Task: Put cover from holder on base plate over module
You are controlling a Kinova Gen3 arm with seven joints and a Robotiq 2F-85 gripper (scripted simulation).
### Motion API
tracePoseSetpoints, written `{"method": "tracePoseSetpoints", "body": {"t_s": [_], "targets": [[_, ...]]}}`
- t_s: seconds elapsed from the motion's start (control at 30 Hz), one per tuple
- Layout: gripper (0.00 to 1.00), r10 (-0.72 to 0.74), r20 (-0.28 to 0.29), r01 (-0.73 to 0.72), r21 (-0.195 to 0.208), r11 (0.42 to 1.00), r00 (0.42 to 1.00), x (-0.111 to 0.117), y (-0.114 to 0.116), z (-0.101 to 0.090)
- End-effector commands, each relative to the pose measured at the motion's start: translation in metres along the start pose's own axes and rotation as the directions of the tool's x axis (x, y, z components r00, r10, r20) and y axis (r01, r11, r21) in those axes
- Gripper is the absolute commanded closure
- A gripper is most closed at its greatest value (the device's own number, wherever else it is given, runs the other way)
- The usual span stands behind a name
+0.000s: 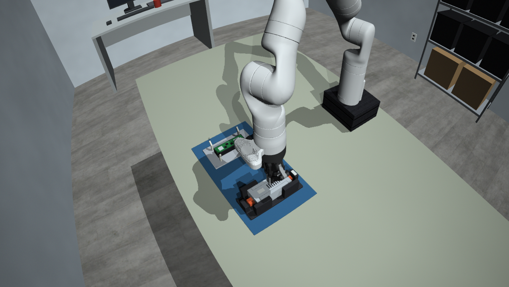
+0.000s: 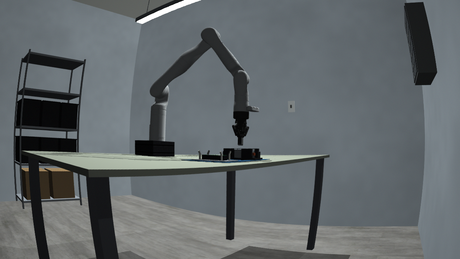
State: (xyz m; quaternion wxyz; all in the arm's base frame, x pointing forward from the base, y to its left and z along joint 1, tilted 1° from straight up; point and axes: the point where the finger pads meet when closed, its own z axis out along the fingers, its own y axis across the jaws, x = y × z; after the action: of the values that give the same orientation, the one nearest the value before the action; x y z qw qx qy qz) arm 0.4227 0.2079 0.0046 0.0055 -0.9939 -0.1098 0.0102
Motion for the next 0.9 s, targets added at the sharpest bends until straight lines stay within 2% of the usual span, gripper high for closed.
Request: {"method": "tracePoseSetpoints", "body": {"t_s": [0.0,0.3,0.33,0.87], "targets": [[1.0,0.0,-0.002,0.0,0.0,1.0,1.0,0.0006,-0.0002,-0.0008],[1.0,0.0,-0.002,0.0,0.0,1.0,1.0,0.0006,-0.0002,-0.0008],[0.0,0.0,-0.002,0.0,0.0,1.0,1.0,0.0006,-0.0002,-0.0008],[0.0,0.0,-0.002,0.0,0.0,1.0,1.0,0.0006,-0.0002,-0.0008]]}}
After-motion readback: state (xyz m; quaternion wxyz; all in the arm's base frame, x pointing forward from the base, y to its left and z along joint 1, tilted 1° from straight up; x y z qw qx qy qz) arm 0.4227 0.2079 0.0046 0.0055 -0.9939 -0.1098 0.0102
